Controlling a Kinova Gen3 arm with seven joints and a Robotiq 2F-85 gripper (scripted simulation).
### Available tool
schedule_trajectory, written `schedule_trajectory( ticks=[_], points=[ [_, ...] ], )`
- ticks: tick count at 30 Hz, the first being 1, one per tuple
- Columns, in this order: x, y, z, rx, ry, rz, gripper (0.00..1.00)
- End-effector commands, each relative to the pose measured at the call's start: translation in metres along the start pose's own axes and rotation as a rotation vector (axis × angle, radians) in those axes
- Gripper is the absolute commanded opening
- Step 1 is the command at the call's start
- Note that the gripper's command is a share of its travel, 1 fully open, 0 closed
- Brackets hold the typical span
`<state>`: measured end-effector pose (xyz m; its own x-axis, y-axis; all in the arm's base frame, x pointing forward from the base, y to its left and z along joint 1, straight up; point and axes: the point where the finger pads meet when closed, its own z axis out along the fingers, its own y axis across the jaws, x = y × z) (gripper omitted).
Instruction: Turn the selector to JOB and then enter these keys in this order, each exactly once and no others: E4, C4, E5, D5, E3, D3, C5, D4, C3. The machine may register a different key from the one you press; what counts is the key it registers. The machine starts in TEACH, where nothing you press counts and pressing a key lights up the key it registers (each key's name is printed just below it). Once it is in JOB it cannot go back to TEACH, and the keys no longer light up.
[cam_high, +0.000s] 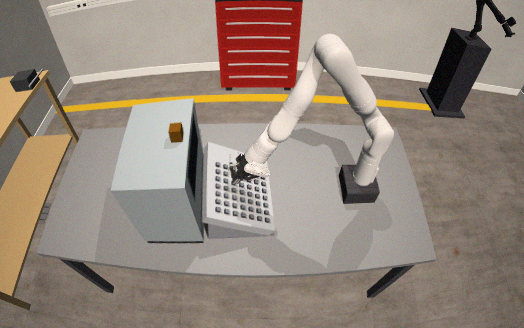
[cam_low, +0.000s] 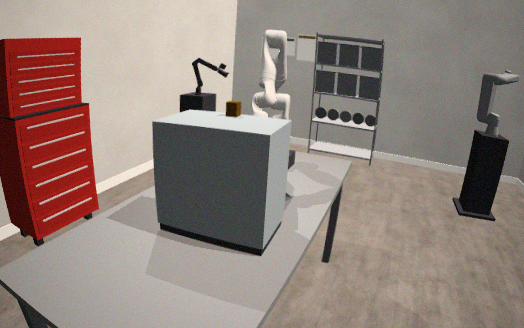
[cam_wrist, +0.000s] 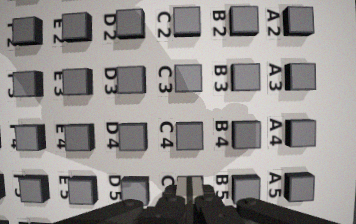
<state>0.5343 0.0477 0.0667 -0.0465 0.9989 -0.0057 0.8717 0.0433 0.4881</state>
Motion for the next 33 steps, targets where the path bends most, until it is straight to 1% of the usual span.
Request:
schedule_trajectory(
  ticks=[1,24,33],
  points=[
    [0.0003,0.0018,0.0017,-0.004,0.000,-0.004,0.10],
    [0.0003,0.0016,0.0017,-0.003,0.000,-0.004,0.10],
    [0.0008,-0.0010,-0.0039,0.003,0.003,-0.003,0.10]
  ],
)
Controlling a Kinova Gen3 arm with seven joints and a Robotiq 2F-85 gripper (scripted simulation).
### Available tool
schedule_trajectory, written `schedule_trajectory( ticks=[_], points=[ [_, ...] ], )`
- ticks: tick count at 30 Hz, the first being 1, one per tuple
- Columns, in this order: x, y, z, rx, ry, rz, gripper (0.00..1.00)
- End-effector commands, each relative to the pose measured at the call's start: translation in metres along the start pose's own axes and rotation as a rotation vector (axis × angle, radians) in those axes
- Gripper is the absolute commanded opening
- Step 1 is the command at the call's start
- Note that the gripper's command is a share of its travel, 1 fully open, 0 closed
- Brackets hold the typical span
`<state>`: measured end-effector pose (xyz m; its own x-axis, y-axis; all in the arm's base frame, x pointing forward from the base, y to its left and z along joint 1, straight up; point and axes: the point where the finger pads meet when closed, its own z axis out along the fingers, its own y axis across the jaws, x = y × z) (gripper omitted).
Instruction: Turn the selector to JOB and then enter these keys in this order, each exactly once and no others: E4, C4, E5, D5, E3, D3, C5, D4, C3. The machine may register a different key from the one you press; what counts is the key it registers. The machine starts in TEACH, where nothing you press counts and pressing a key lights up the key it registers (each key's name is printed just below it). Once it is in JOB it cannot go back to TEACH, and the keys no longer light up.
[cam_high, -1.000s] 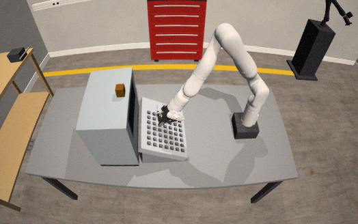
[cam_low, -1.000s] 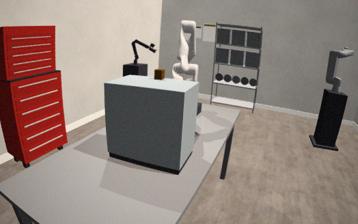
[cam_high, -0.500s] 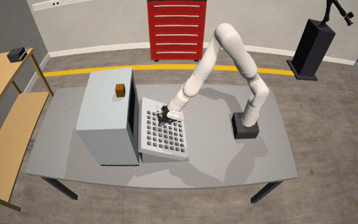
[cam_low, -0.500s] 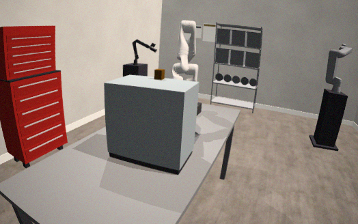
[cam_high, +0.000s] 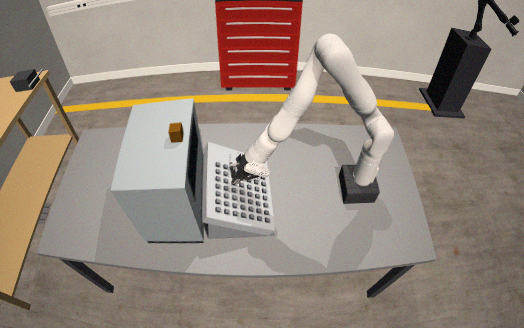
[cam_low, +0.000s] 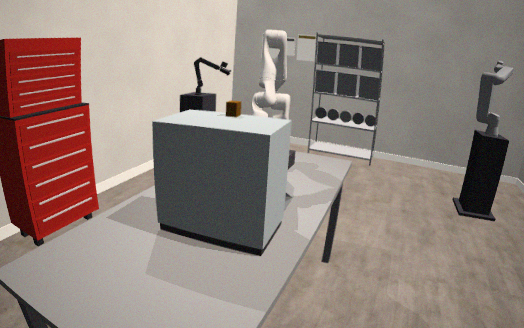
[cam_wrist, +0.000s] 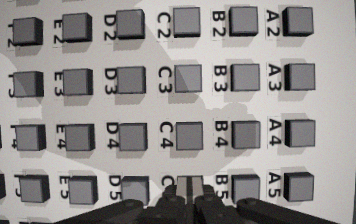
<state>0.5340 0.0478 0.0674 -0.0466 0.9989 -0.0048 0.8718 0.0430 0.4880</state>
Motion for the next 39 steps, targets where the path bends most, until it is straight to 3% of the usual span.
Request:
schedule_trajectory(
  ticks=[1,21,33,39],
  points=[
    [0.001,-0.001,-0.004,0.003,0.002,-0.004,0.10],
    [0.001,-0.001,-0.031,0.003,0.002,-0.003,0.10],
    [-0.001,0.000,-0.033,-0.008,0.000,-0.002,0.10],
    [-0.019,-0.038,-0.032,-0.004,0.001,-0.002,0.10]
  ],
)
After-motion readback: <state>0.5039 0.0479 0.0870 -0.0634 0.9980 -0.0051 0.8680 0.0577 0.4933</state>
